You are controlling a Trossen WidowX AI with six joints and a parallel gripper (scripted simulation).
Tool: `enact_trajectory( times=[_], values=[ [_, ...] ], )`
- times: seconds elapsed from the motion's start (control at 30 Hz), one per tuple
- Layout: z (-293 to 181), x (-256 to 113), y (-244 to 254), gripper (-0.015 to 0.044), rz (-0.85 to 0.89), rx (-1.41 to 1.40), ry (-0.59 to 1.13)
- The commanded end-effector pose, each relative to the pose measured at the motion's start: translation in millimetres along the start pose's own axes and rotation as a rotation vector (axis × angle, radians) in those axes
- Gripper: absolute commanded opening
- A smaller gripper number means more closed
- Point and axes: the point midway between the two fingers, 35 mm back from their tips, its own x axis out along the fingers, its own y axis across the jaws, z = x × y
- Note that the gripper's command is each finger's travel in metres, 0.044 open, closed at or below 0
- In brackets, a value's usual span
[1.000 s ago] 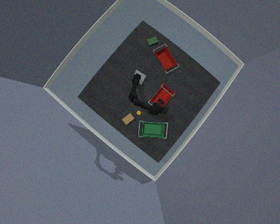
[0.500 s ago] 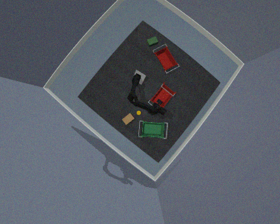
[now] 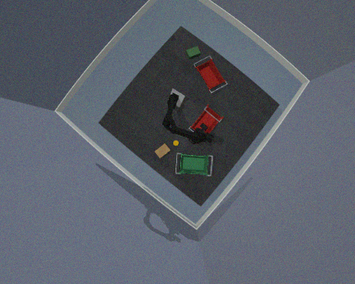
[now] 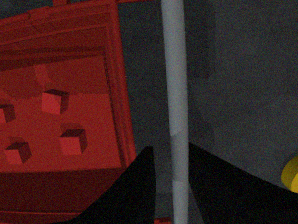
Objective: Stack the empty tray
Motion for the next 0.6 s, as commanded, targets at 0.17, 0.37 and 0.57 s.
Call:
enact_trajectory(
  times=[0.17, 0.37, 0.57],
  values=[
    [1, 1, 35, 0.0081, 0.013, -0.006, 0.009],
    [1, 18, 57, 0.0081, 0.013, -0.006, 0.009],
    [2, 11, 57, 0.0081, 0.014, -0.006, 0.009]
  ],
)
